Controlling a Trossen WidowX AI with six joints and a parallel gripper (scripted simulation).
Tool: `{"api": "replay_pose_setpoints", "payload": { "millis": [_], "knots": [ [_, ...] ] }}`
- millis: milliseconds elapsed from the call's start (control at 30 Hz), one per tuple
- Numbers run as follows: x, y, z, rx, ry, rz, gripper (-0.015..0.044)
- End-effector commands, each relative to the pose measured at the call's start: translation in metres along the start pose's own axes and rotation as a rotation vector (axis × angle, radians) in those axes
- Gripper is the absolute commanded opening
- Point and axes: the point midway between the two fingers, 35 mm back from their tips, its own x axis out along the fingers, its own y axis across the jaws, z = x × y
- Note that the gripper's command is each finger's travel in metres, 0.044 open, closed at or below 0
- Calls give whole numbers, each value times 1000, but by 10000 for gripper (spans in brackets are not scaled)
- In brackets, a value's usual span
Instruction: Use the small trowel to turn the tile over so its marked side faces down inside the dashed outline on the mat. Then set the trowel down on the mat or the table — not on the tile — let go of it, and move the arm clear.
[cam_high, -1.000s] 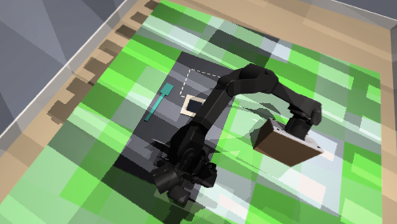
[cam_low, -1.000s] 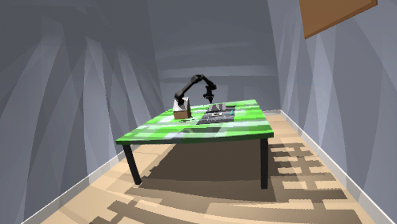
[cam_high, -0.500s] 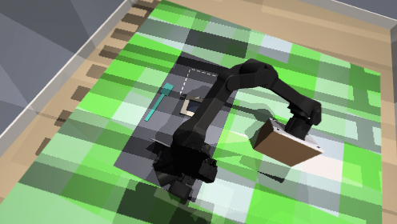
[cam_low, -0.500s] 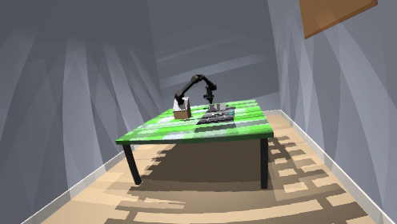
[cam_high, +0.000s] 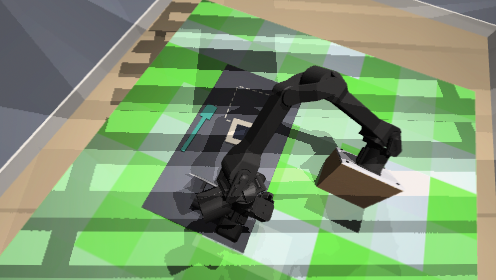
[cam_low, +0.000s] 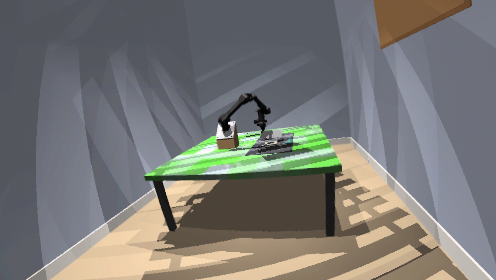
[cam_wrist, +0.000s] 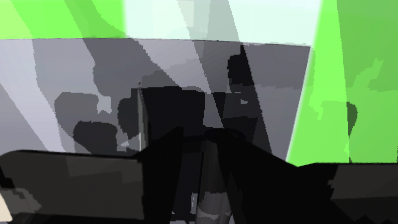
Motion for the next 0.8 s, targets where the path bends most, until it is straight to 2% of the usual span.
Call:
{"api": "replay_pose_setpoints", "payload": {
  "millis": [0,767],
  "knots": [
    [1,5,0,-5,3,3,100],
    [1,36,0,-5,2,5,100]
  ]
}}
